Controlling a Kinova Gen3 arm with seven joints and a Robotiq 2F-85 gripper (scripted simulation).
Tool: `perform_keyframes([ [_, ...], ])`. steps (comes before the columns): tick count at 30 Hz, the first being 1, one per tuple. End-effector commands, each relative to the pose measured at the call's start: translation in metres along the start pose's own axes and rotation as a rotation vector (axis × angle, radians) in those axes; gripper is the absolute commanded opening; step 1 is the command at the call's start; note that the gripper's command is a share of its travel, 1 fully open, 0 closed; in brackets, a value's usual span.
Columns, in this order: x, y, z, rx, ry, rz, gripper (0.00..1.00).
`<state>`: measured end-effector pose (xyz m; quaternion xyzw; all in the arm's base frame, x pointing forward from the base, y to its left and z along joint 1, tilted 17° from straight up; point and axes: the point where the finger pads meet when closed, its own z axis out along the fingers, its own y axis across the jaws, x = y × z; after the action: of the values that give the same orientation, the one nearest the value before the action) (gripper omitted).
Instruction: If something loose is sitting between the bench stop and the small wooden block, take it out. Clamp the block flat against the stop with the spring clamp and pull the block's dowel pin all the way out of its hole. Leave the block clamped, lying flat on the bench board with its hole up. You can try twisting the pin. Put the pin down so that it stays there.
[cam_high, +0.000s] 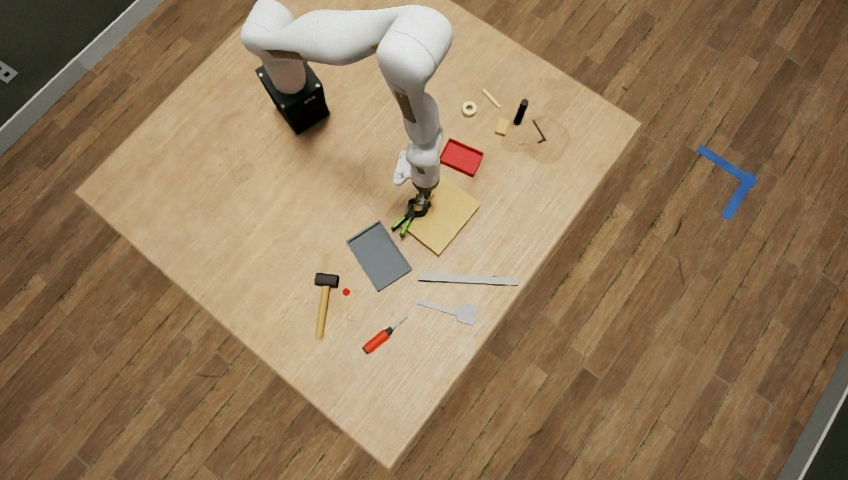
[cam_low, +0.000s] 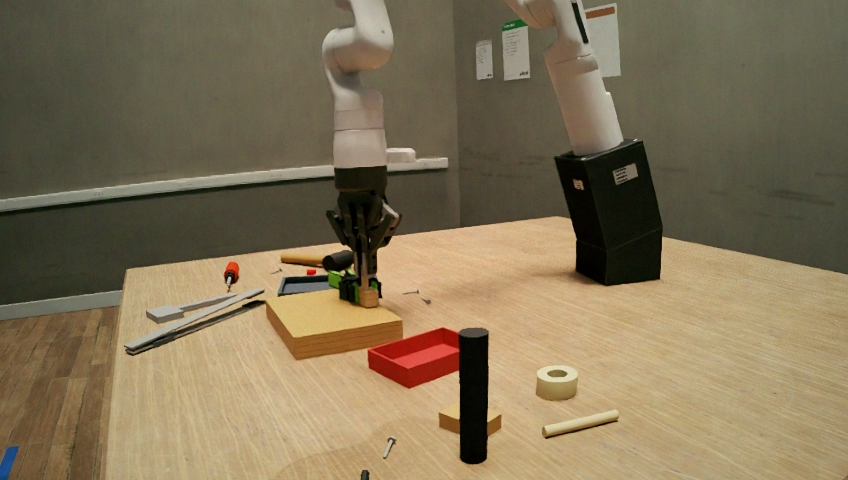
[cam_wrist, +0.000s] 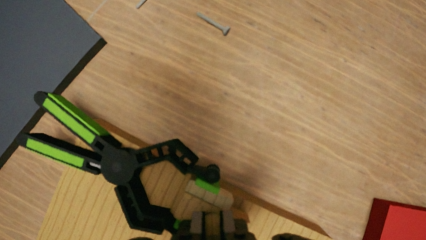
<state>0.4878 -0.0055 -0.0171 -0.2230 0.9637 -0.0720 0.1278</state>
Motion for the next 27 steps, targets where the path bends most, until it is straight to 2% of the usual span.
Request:
perform_keyframes([
  [1,0.0001,-0.0002,-0.0021,0.002,0.000,0.053,0.10],
  [27,0.0007,0.0000,-0.0023,0.002,0.001,0.407,0.10],
])
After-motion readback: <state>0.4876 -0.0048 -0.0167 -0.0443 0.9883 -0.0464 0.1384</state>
